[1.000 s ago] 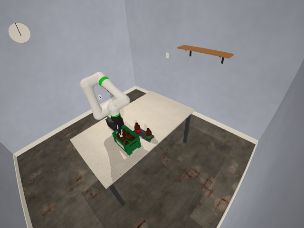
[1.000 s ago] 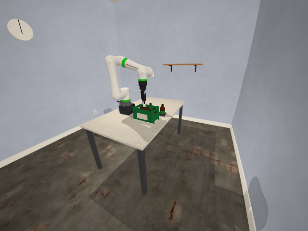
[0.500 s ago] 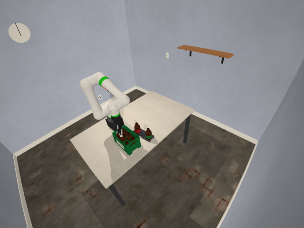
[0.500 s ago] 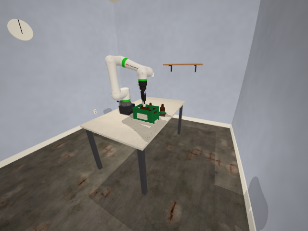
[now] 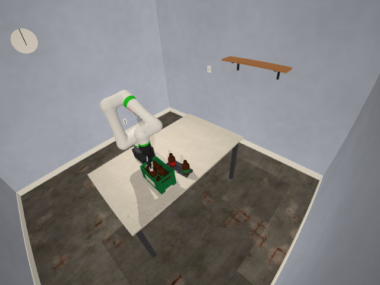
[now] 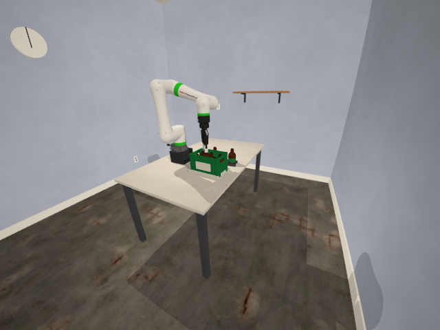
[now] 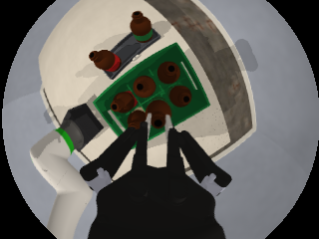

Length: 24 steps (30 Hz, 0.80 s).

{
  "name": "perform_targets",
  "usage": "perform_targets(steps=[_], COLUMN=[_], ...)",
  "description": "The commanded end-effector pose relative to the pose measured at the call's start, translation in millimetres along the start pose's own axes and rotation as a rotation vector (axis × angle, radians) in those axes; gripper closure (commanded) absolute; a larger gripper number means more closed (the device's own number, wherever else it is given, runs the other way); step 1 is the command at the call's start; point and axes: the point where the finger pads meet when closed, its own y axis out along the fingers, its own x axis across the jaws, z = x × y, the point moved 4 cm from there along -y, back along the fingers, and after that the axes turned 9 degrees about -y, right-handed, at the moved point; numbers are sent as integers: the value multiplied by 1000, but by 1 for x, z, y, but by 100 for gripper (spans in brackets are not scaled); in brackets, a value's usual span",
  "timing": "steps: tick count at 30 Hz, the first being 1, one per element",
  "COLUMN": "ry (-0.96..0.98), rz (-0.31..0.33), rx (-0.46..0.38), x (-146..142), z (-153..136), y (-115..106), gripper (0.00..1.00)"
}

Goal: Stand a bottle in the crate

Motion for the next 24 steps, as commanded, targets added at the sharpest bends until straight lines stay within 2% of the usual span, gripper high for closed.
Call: perform_targets(steps=[1, 24], ry=[0, 0], rz=[0, 0], rx=[0, 0], x=[0, 0], z=[0, 0], y=[0, 16], gripper=[100, 100])
